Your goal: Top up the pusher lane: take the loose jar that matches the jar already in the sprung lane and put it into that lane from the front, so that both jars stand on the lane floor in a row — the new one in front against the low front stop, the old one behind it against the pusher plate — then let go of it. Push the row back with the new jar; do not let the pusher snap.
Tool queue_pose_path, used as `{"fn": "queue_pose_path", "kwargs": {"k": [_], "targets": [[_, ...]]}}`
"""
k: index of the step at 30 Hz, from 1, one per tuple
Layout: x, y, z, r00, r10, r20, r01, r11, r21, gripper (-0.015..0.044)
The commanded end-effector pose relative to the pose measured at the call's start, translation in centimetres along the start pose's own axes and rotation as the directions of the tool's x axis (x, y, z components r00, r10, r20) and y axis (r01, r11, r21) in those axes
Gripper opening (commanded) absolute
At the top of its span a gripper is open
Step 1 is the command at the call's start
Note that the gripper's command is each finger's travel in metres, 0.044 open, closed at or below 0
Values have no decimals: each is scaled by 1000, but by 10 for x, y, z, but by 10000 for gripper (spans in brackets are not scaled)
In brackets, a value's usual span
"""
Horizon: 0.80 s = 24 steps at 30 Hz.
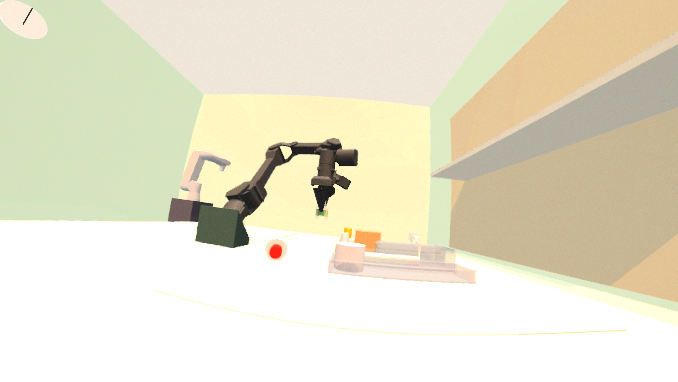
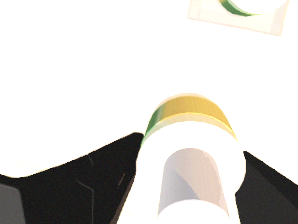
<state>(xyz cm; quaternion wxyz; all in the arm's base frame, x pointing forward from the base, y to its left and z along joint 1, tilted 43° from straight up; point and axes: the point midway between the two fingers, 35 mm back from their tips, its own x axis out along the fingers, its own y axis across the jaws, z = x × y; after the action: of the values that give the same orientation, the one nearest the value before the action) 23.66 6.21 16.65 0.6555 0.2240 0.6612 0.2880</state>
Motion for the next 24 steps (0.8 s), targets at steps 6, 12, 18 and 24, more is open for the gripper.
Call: {"fn": "queue_pose_path", "kwargs": {"k": [6,12,18,24], "targets": [[0,-24,11,1000,-3,-7,3,1000,-1,0],[10,-58,24,1000,-7,-6,7,1000,1,0],[22,-93,32,1000,-8,-5,8,1000,3,0],[34,-128,36,1000,-8,-5,8,1000,4,0]]}}
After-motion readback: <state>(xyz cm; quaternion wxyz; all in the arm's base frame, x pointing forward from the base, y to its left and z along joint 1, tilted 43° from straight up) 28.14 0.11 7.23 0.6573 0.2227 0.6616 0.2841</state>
